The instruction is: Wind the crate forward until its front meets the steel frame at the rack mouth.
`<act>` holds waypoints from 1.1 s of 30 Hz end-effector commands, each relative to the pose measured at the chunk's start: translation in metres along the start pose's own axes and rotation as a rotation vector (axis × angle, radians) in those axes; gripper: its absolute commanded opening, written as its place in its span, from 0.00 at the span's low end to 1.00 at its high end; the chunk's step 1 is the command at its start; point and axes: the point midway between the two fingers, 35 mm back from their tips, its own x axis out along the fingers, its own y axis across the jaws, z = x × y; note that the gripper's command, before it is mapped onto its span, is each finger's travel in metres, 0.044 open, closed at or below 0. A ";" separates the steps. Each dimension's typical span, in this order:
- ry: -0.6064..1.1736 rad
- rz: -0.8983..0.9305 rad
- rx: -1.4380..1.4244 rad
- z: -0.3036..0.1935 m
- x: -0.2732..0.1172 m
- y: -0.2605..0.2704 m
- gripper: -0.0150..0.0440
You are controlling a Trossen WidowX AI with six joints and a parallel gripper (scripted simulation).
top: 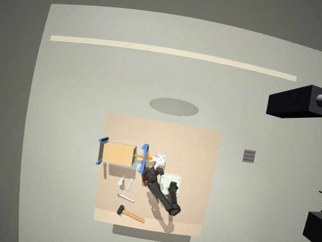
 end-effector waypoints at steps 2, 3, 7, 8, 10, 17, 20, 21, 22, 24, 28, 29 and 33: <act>0.097 -0.055 0.015 -0.021 0.022 -0.017 0.25; 0.097 -0.055 0.015 -0.022 0.022 -0.018 0.25; 0.097 -0.055 0.015 -0.025 0.022 -0.022 0.25; 0.097 -0.055 0.015 -0.025 0.022 -0.023 0.25; 0.097 -0.056 0.015 -0.027 0.021 -0.024 0.25; 0.098 -0.056 0.015 -0.032 0.021 -0.031 0.25; 0.098 -0.056 0.015 -0.033 0.020 -0.034 0.25; 0.098 -0.057 0.015 -0.034 0.020 -0.035 0.25; 0.098 -0.057 0.015 -0.034 0.020 -0.036 0.25; 0.098 -0.057 0.015 -0.036 0.020 -0.038 0.25; 0.098 -0.057 0.015 -0.038 0.019 -0.042 0.25; 0.098 -0.057 0.015 -0.038 0.019 -0.043 0.25; 0.099 -0.058 0.015 -0.040 0.019 -0.047 0.25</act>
